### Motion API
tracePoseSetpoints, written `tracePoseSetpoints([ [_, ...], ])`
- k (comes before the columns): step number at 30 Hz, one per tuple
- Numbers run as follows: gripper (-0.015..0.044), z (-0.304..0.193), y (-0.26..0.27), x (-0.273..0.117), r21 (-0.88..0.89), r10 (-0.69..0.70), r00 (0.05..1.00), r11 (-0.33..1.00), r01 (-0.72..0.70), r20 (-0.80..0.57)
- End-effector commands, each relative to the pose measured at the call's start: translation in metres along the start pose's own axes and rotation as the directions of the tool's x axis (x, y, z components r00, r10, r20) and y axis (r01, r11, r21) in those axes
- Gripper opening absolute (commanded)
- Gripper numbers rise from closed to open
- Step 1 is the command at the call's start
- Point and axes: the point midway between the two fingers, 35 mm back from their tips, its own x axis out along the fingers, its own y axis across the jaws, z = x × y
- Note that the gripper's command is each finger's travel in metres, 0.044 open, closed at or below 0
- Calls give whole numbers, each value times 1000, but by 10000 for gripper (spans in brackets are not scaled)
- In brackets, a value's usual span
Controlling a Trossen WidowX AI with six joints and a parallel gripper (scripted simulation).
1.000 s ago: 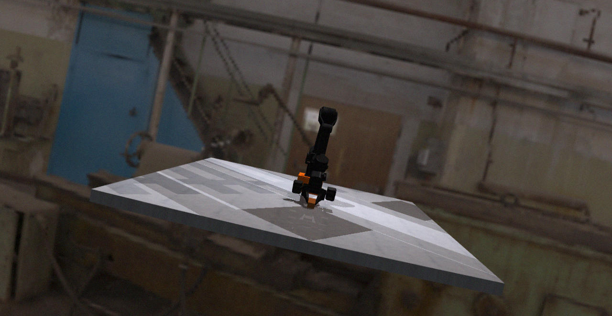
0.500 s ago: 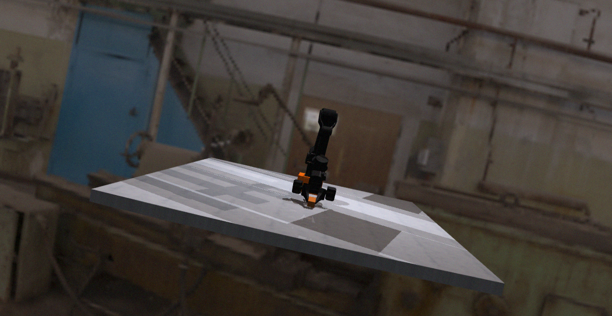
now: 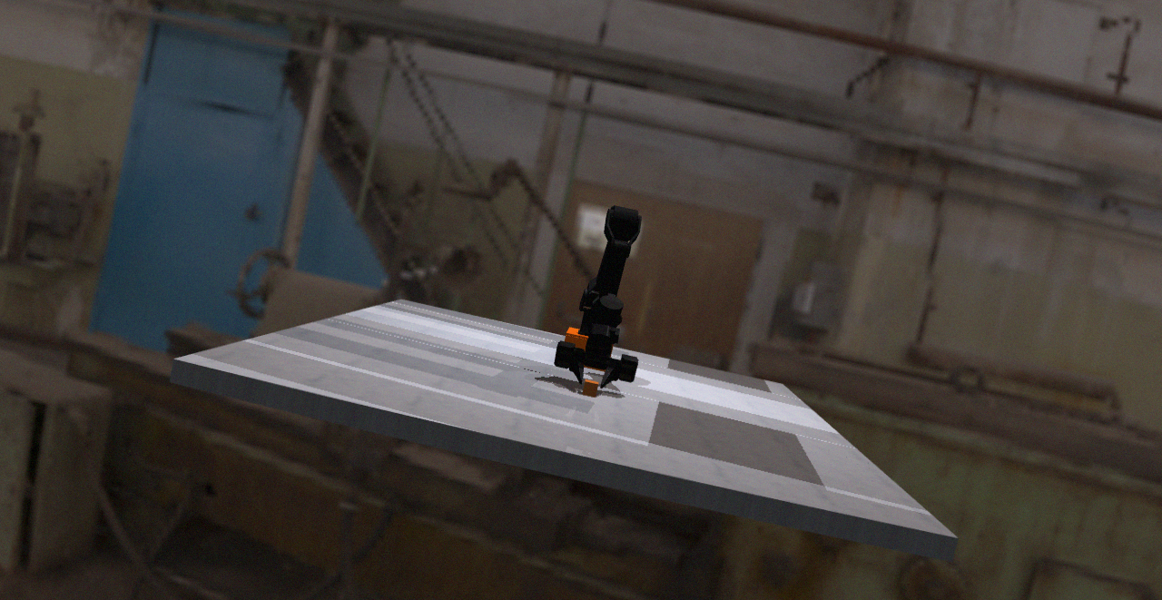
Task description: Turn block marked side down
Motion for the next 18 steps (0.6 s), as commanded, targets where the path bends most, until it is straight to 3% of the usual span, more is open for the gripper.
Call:
tracePoseSetpoints([
  [1, 315, 0, -1, 0, -5, -4, 1000, 1000, 4, 1],
  [6, 440, 0, -1, 0, -5, -4, 1000, 1000, 4, 1],
  [18, 440, 0, -1, 0, -5, -4, 1000, 1000, 4, 1],
])
